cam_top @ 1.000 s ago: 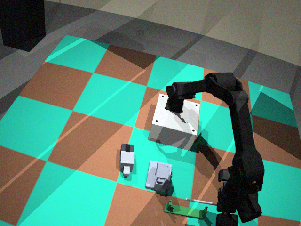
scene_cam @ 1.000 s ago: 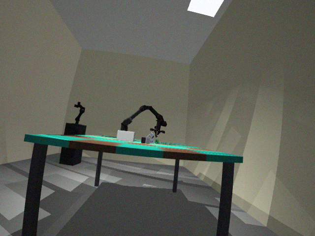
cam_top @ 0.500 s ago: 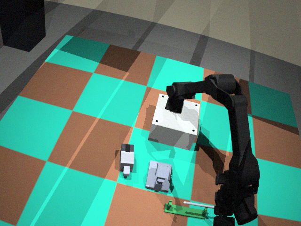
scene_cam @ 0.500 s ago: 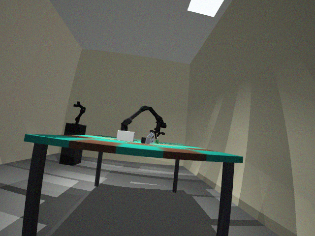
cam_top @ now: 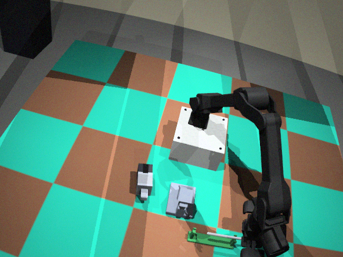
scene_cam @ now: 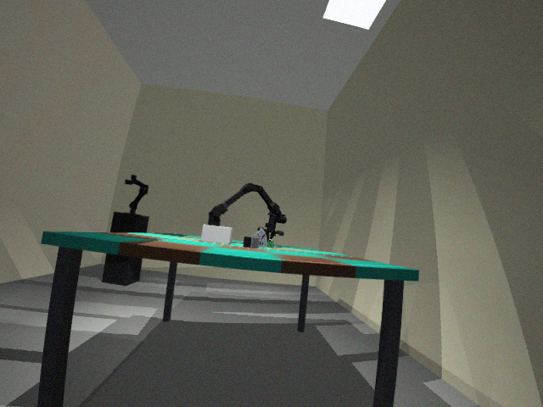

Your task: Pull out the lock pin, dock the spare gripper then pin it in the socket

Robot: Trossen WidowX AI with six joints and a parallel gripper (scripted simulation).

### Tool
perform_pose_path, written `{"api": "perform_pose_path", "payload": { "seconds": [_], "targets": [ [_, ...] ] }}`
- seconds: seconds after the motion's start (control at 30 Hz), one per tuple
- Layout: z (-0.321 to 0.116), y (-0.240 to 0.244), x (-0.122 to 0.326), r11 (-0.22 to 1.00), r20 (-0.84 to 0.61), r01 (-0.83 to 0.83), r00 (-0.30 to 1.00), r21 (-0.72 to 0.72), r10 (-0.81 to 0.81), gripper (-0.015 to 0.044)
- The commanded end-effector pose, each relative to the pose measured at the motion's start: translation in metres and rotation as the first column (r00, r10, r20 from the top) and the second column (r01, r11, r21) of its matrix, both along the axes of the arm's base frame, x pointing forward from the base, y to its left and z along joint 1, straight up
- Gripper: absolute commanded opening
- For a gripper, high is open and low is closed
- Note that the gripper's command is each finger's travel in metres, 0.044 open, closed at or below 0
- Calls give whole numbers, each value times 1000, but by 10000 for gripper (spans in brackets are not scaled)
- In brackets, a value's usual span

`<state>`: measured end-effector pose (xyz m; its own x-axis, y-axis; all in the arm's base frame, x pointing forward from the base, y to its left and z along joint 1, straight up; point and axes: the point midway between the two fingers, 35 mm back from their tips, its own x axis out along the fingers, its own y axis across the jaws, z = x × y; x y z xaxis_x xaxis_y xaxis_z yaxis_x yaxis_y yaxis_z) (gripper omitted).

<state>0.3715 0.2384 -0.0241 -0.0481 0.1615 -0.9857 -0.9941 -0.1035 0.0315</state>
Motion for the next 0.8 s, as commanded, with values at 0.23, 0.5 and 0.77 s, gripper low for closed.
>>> {"api": "perform_pose_path", "payload": {
  "seconds": [0.23,0.5,0.77],
  "targets": [
    [-3,-1,-2,1000,-3,3,1000,-2,-3,0],
    [-2,-1,-1,1000,-2,0,1000,-1,0,184],
    [8,-1,-1,1000,-2,0,1000,-1,0,200]
  ]
}}
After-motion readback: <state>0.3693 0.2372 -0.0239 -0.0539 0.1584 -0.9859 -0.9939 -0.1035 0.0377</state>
